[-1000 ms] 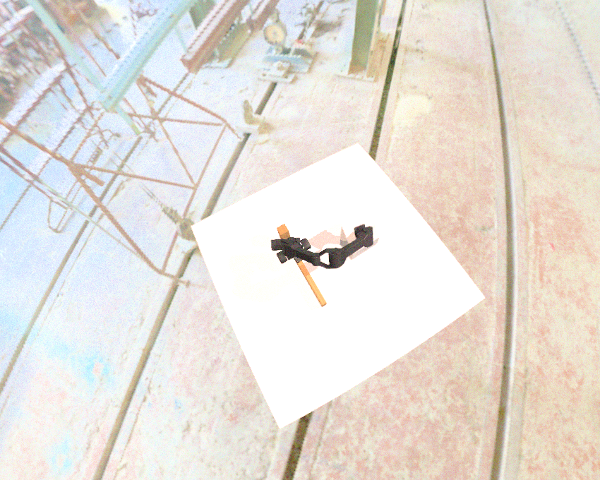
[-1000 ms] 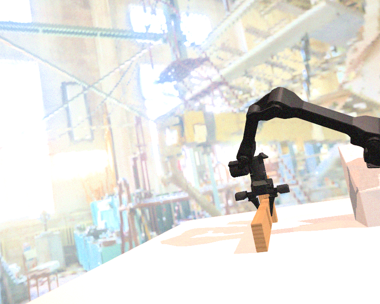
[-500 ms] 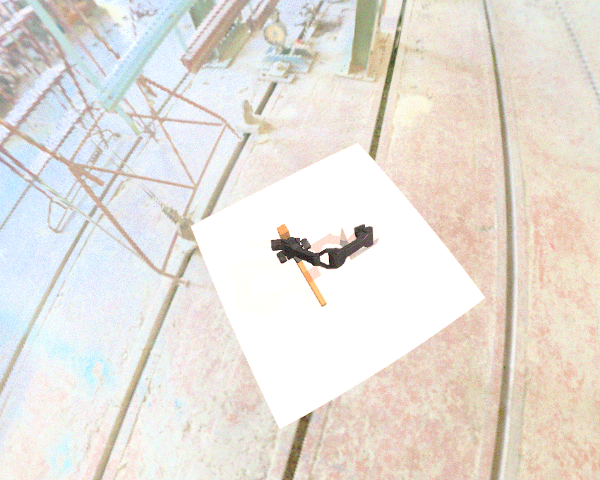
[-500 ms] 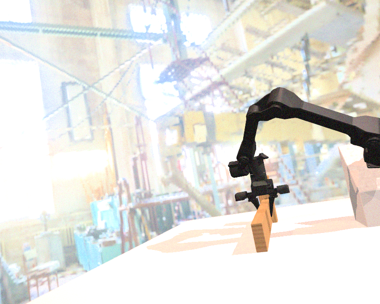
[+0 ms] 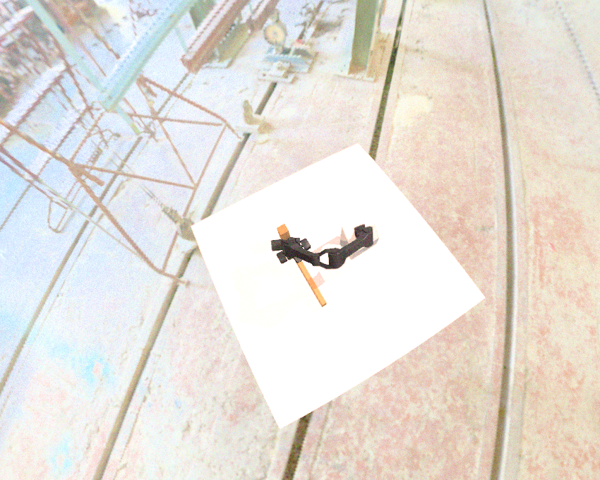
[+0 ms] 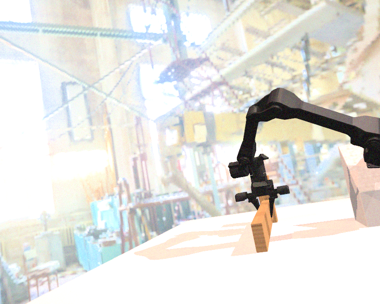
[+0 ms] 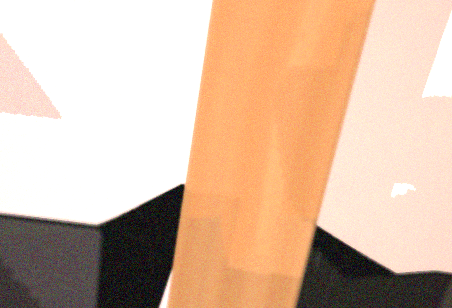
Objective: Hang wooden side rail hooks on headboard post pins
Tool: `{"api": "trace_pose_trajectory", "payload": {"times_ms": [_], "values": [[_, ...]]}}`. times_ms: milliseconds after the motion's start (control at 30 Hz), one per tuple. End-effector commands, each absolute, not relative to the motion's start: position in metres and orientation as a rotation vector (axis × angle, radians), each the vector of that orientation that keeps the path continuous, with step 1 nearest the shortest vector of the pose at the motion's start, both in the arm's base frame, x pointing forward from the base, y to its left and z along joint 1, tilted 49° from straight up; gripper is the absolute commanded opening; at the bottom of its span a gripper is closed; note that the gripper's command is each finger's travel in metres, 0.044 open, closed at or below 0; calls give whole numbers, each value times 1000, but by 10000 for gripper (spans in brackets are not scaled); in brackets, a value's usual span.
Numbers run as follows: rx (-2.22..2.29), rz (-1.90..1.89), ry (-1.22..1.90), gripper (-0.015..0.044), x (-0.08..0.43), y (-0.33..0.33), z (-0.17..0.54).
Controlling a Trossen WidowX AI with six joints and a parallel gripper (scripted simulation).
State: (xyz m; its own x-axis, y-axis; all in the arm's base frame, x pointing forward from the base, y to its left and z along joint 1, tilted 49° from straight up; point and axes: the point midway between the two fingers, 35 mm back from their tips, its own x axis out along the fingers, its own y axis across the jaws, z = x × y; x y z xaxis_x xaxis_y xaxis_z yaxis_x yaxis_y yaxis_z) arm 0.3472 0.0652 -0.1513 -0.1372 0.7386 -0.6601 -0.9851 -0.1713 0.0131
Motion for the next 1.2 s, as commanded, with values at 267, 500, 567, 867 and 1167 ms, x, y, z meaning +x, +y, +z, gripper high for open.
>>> {"api": "trace_pose_trajectory", "payload": {"times_ms": [267, 500, 567, 867, 1167], "values": [[-619, 1658, 543, 0, 347, 65, -153], [-619, 1658, 543, 0, 347, 66, -154], [-619, 1658, 543, 0, 347, 66, -154], [-619, 1658, 543, 0, 347, 67, -155], [-619, 1658, 543, 0, 347, 68, -156]]}}
